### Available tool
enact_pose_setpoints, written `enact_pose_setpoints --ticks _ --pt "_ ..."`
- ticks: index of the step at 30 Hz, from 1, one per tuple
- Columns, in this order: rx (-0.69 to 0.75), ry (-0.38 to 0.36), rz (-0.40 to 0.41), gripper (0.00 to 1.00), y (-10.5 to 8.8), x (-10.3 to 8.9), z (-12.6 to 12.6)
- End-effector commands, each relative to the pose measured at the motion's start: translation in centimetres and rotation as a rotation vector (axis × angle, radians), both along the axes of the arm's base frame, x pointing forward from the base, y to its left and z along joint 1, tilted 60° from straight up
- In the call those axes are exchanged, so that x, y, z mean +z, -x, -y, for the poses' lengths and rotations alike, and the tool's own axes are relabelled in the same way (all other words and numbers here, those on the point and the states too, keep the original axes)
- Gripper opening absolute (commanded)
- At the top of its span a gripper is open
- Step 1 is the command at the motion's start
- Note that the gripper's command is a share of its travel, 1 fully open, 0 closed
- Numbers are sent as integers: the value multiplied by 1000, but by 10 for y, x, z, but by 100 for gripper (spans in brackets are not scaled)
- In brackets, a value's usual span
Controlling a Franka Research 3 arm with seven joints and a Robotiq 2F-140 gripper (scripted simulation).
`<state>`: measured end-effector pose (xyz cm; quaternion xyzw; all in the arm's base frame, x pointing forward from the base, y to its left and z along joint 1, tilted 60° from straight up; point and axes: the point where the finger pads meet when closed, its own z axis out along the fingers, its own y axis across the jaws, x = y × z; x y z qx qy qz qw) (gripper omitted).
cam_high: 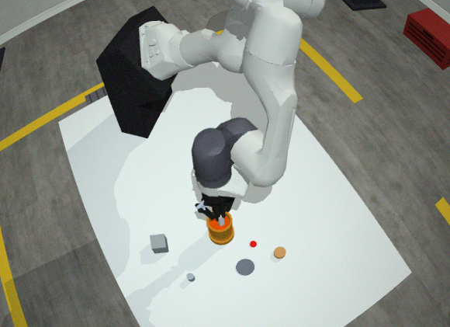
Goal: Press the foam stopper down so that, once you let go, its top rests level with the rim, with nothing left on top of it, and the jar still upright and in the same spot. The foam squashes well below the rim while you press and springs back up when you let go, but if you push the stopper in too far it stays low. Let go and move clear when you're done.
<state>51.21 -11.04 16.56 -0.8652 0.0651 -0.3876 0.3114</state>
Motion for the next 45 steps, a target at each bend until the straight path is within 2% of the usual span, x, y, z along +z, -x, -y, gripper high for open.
enact_pose_setpoints --ticks 1,45 --pt "9 5 3 0 0 0 -3" --pt "9 5 3 0 3 2 0"
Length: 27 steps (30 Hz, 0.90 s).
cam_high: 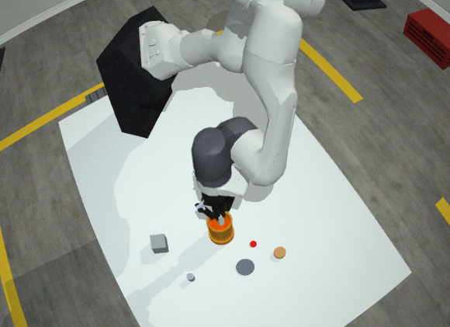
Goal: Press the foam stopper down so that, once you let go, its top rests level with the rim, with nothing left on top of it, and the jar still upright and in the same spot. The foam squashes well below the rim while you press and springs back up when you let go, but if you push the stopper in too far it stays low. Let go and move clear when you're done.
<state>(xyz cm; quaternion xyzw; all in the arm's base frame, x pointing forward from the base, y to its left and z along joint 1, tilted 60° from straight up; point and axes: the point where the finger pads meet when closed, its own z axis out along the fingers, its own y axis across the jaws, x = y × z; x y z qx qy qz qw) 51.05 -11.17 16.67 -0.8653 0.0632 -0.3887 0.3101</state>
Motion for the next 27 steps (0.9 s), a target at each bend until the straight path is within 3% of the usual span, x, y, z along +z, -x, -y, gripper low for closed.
enact_pose_setpoints --ticks 1,27 --pt "8 1 0 0 3 2 0" --pt "8 1 0 0 42 30 31"
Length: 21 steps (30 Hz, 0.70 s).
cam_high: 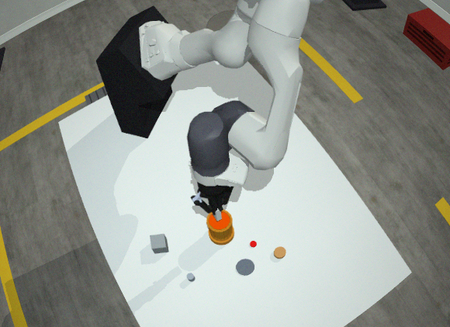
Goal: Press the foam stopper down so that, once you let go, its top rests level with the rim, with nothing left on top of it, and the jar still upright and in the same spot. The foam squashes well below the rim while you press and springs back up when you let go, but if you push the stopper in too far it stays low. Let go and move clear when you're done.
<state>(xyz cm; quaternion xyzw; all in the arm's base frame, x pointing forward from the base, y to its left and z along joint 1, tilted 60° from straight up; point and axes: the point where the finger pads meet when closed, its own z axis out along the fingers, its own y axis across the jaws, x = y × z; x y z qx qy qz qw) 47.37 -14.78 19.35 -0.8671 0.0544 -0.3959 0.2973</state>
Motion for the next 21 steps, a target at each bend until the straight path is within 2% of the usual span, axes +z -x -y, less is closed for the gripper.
enact_pose_setpoints --ticks 1,21 --pt "6 -30 -15 0 6 4 -4" --pt "6 -30 -15 0 11 8 0"
